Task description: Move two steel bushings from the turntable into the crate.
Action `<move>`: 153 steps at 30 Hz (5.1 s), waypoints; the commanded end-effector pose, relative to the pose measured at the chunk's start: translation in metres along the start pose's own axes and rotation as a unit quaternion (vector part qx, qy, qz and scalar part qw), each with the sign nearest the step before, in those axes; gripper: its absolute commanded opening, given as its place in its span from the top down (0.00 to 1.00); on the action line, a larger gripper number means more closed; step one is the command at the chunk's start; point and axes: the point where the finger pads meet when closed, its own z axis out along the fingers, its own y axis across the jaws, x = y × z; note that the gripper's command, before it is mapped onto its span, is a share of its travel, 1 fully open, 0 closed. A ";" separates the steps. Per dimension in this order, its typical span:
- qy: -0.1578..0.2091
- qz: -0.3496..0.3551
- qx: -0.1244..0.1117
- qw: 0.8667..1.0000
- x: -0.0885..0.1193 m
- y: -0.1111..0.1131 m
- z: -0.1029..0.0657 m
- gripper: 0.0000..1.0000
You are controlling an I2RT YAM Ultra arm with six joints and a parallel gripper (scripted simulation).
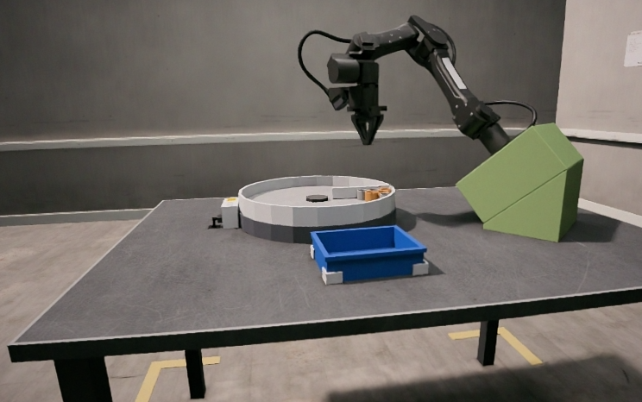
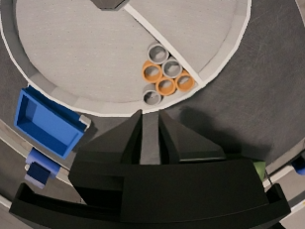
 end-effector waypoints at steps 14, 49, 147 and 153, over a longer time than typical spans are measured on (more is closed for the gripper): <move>-0.009 0.006 -0.003 1.000 -0.005 0.002 -0.003 0.85; -0.006 0.002 -0.002 1.000 0.054 0.009 0.089 0.87; -0.007 0.004 -0.004 1.000 0.054 0.010 0.087 0.87; -0.007 0.004 -0.004 1.000 0.054 0.010 0.087 0.87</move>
